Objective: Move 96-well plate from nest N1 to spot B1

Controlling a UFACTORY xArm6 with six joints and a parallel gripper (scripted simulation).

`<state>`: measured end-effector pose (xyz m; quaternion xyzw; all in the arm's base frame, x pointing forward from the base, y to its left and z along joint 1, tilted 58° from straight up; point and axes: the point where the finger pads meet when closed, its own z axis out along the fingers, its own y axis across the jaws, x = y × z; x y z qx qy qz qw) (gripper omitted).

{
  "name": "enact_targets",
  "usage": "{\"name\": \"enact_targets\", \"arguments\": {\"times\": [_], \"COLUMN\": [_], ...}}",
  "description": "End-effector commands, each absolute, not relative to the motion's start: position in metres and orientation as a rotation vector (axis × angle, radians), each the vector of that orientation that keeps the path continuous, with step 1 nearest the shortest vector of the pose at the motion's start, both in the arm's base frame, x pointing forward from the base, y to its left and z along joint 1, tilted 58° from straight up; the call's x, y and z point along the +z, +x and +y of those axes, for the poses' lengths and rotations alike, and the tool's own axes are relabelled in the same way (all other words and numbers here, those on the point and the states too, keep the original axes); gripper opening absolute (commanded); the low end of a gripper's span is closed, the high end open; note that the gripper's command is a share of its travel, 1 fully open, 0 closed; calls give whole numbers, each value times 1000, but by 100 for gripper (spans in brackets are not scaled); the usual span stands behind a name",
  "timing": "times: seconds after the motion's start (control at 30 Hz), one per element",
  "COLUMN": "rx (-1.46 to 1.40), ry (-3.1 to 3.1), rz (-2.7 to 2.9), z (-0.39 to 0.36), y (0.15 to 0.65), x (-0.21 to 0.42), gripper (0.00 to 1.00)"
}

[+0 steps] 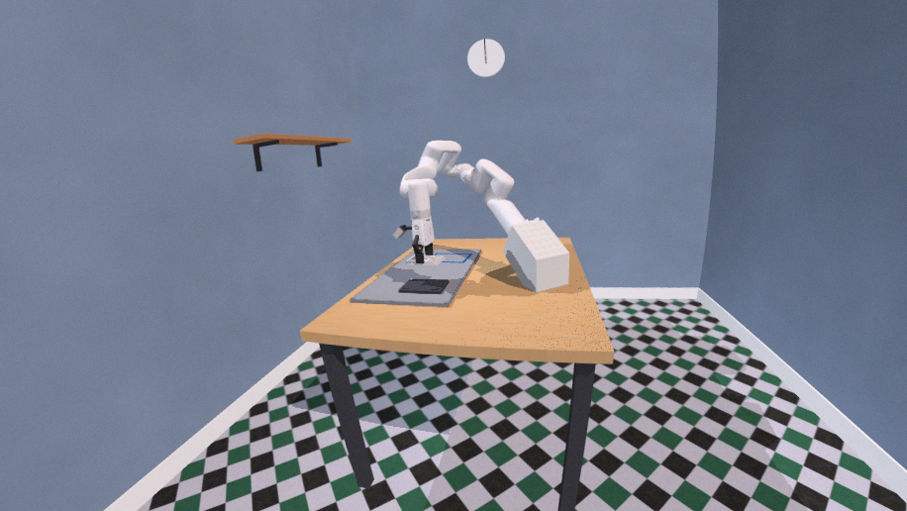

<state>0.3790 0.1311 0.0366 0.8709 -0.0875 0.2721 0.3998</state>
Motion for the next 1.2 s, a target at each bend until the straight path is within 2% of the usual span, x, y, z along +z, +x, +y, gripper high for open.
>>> {"name": "enact_targets", "arguments": {"times": [0.0, 1.17], "rx": [691, 690], "ry": [2206, 2206], "rz": [-219, -220], "z": [127, 57], "y": [377, 348], "x": [42, 112], "gripper": [0, 0]}}
